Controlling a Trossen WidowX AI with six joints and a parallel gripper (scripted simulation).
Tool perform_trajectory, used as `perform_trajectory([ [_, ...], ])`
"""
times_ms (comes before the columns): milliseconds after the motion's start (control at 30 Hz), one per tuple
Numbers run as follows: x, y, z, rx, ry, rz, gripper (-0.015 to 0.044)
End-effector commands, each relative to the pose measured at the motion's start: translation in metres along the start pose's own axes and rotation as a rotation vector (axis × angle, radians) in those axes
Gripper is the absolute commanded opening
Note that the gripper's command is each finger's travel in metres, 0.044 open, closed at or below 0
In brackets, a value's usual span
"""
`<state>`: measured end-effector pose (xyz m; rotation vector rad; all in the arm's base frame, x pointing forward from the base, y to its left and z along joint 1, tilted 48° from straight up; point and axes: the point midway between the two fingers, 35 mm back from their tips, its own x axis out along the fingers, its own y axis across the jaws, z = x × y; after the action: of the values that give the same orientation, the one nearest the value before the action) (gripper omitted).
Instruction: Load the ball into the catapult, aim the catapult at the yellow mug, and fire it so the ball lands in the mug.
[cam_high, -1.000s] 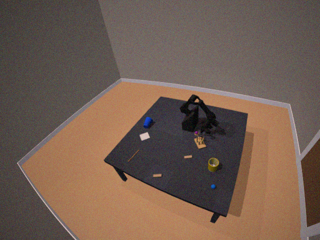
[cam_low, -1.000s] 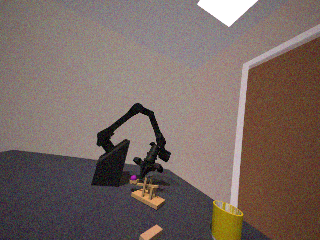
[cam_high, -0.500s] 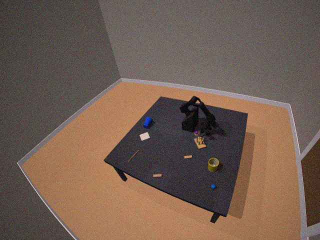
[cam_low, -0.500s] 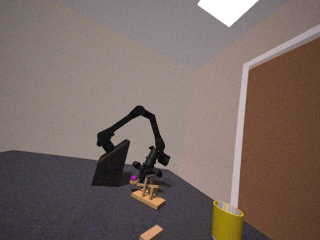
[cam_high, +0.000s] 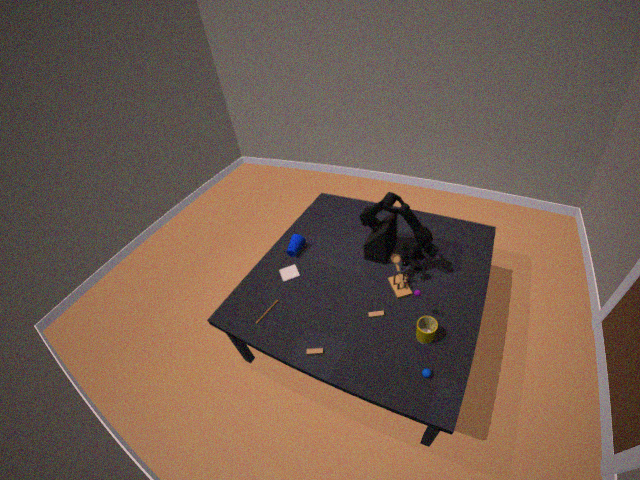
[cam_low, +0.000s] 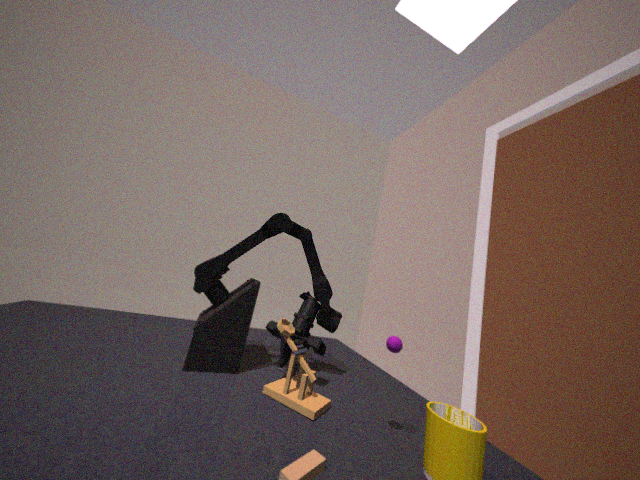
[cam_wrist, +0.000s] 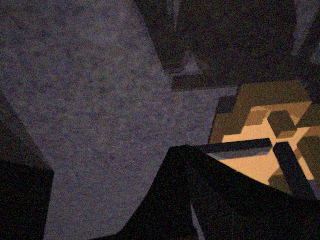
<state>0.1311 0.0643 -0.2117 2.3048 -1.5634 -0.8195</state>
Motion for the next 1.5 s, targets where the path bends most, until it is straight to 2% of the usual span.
perform_trajectory([
  [0,-0.07,-0.007,-0.002,0.025,-0.02,-0.026,0.0],
  [133,-0.114,0.002,-0.005,0.031,-0.019,-0.026,0.0],
  [233,-0.117,0.004,-0.005,0.031,-0.019,-0.026,0.0],
  [267,-0.09,-0.006,-0.004,0.026,-0.022,-0.035,0.0026],
  [800,-0.12,-0.079,-0.003,0.367,-0.311,-0.09,0.044],
  [1467,-0.156,-0.187,-0.056,0.841,-0.675,-0.132,0.044],
])
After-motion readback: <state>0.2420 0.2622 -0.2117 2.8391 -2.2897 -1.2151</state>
